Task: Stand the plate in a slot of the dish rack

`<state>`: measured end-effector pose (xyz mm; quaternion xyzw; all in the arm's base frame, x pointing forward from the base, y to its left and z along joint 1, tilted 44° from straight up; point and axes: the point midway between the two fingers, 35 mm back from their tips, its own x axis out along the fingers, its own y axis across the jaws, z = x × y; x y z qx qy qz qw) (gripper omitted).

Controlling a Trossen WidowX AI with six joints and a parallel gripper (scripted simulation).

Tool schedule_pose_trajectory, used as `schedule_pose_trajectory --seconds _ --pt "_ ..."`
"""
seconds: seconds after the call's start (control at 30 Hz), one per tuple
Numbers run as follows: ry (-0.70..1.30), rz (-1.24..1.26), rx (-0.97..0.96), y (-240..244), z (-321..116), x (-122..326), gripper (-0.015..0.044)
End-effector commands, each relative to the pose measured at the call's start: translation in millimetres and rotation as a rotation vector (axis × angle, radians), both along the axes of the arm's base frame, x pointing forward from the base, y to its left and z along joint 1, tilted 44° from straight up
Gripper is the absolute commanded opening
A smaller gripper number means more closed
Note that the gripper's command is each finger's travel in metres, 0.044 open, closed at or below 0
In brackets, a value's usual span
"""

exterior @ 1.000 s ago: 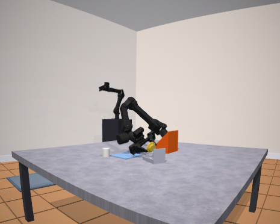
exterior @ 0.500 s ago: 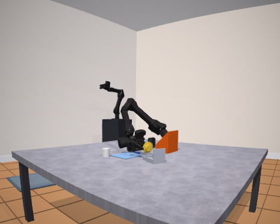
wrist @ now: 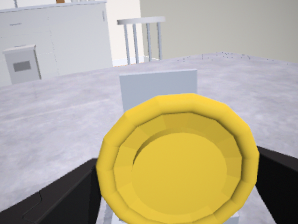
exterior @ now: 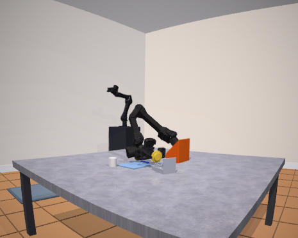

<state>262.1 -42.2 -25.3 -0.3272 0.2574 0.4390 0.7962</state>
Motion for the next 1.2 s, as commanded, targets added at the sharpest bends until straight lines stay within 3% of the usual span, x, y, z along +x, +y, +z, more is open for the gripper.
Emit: schedule_pose_trajectory --seconds 0.0,1.17 --pt "0.003 0.0 0.004 6.0 -5.0 4.0 0.0" --pt "-0.007 0.012 0.0 14.0 -41.2 19.9 0.0"
